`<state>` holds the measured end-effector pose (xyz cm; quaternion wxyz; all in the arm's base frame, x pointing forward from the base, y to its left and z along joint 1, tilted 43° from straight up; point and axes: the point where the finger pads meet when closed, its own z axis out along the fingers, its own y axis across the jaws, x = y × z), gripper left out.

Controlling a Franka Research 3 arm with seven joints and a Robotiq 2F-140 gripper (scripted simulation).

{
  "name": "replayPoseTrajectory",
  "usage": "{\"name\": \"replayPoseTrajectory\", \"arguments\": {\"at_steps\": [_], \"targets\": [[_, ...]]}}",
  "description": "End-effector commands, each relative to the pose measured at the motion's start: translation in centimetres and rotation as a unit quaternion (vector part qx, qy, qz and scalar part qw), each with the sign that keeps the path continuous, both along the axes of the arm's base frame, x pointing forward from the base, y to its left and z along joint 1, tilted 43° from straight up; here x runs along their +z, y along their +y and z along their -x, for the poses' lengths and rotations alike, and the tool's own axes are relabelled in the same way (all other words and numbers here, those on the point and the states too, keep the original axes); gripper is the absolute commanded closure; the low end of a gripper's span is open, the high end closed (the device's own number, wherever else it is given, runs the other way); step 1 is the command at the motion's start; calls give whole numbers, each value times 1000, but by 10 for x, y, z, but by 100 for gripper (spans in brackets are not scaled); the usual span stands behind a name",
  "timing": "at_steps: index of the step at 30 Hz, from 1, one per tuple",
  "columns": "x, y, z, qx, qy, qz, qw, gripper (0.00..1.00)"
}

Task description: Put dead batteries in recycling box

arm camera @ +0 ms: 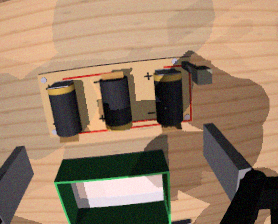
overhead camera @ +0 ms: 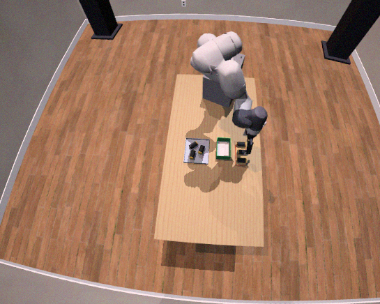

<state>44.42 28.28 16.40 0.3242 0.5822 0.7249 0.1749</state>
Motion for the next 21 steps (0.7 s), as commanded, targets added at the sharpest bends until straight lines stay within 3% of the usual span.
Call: {"name": "replayPoseTrajectory", "arguments": {"at_steps": [1, 12, 21], "targets": [[0, 0, 0, -4, -1, -4, 1000, 71], [2, -8, -1, -4, -1, -4, 1000, 71], [12, -44, -5, -4, -1, -4, 1000, 71]]}}
